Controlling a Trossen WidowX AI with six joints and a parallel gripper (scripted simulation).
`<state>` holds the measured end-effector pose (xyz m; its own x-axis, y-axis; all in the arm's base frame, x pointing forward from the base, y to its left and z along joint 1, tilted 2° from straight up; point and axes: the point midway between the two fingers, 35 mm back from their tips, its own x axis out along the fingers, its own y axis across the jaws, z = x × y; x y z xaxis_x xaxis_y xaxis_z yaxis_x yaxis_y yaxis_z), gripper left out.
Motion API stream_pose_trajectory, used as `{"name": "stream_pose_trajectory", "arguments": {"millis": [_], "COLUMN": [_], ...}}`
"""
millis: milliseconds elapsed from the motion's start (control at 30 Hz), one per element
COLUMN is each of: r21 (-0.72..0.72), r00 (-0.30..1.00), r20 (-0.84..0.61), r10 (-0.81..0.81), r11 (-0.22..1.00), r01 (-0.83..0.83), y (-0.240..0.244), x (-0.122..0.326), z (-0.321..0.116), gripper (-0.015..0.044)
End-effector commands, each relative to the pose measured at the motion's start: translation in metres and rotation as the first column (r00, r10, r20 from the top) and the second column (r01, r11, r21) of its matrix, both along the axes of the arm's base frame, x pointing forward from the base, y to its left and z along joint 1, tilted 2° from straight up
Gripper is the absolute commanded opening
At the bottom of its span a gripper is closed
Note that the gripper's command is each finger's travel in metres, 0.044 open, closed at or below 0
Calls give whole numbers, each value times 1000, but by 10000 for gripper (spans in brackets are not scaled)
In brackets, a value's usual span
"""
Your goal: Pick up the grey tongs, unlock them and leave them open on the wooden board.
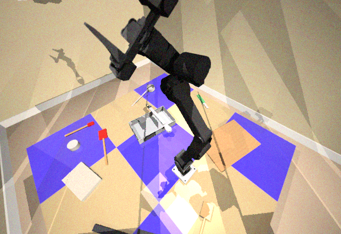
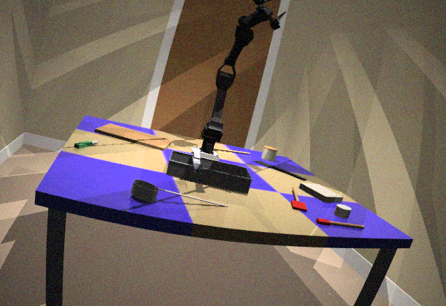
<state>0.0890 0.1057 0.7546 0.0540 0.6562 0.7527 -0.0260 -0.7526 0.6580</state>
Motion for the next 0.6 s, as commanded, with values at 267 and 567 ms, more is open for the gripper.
{"name": "stream_pose_trajectory", "arguments": {"millis": [267,567], "r21": [38,25], "r00": [993,945], "r20": [-86,-175], "r10": [-85,-275], "r11": [995,959], "r01": [88,283], "y": [-1,-9], "x": [55,128], "z": [-9,-29], "gripper": [260,260]}}
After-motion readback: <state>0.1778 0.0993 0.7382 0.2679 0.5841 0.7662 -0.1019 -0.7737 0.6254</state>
